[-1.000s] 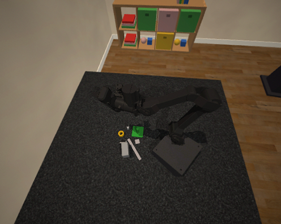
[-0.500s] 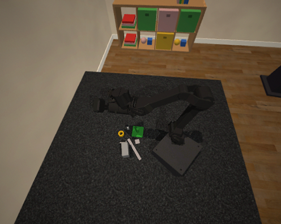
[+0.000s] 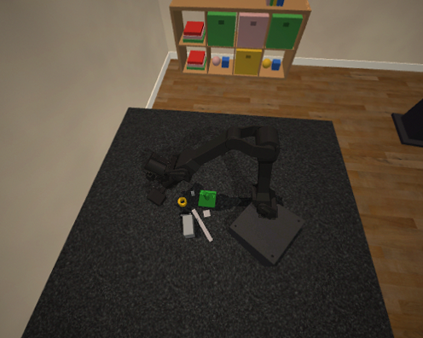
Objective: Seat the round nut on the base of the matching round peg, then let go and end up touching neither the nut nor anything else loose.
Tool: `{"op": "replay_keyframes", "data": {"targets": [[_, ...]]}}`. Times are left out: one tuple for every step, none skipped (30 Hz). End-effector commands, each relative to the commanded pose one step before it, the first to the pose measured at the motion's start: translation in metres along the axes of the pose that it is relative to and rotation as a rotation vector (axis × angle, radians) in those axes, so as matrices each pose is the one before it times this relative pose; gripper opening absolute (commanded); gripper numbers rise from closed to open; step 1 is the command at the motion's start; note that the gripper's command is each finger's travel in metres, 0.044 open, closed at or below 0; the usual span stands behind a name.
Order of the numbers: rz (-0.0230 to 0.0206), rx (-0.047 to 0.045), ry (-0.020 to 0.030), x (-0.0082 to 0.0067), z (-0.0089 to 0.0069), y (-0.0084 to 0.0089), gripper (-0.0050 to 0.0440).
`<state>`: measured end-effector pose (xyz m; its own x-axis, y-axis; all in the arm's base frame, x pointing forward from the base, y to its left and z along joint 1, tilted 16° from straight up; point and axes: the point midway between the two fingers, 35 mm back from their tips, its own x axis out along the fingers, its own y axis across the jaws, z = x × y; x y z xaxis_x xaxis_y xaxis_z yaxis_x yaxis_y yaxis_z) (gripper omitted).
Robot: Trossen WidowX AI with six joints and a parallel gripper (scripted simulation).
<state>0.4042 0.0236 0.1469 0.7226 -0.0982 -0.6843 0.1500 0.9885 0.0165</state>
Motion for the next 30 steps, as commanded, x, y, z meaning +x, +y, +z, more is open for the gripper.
{"op": "replay_keyframes", "data": {"targets": [[-0.01577,-0.23083,0.19716,0.02175,-0.02914,-0.00468,0.0320],[0.00239,-0.05390,0.04782,0.00518,-0.00691,0.00052,0.0320],[0.00476,-0.05394,0.04840,0.00513,-0.00689,0.00083,0.0320],[0.00691,-0.05370,0.04626,0.00512,-0.00626,0.00108,0.0320],[0.00901,-0.05057,0.04604,0.00471,-0.00636,0.00135,0.0320],[0.01094,-0.04748,0.04567,0.00430,-0.00645,0.00161,0.0320],[0.01225,-0.04269,0.04378,0.00373,-0.00635,0.00180,0.0320],[0.01330,-0.03684,0.04251,0.00304,-0.00652,0.00202,0.0320],[0.01171,-0.03077,0.03373,0.00255,-0.00496,0.00173,0.0320],[0.00370,-0.01149,0.00974,0.00102,-0.00115,0.00048,0.0320],[0.00000,0.00000,0.00000,0.00000,0.00000,0.00000,0.0320],[0.00000,0.00000,0.00000,0.00000,0.00000,0.00000,0.0320],[0.00000,0.00000,0.00000,0.00000,0.00000,0.00000,0.0320],[0.00000,0.00000,0.00000,0.00000,0.00000,0.00000,0.0320],[0.00000,0.00000,0.00000,0.00000,0.00000,0.00000,0.0320],[0.00000,0.00000,0.00000,0.00000,0.00000,0.00000,0.0320],[0.00000,0.00000,0.00000,0.00000,0.00000,0.00000,0.0320],[0.00000,0.00000,0.00000,0.00072,0.00000,0.00000,0.0320],[0.00000,0.00000,0.00000,0.00186,0.00004,-0.00001,0.0320],[0.00000,0.00000,0.00000,0.00325,0.00004,-0.00001,0.0320],[0.00000,0.00000,0.00000,0.00165,0.00001,0.00000,0.0320],[0.00000,0.00000,0.00000,0.00165,0.00000,0.00000,0.0320],[0.00000,0.00000,0.00000,0.00165,-0.00001,0.00000,0.0320],[0.00000,0.00000,0.00000,0.00165,-0.00002,0.00000,0.0320],[0.00000,0.00000,0.00000,0.00165,-0.00003,0.00001,0.0320],[0.00000,0.00000,0.00000,0.00164,-0.00003,0.00001,0.0320],[0.00000,0.00000,0.00000,0.00161,0.00008,-0.00002,0.0320],[0.00000,0.00000,0.00000,0.00000,0.00000,0.00000,0.0320],[0.00000,0.00000,0.00000,0.00000,0.00000,0.00000,0.0320],[0.00000,0.00000,0.00000,0.00161,0.00007,-0.00002,0.0320]]}}
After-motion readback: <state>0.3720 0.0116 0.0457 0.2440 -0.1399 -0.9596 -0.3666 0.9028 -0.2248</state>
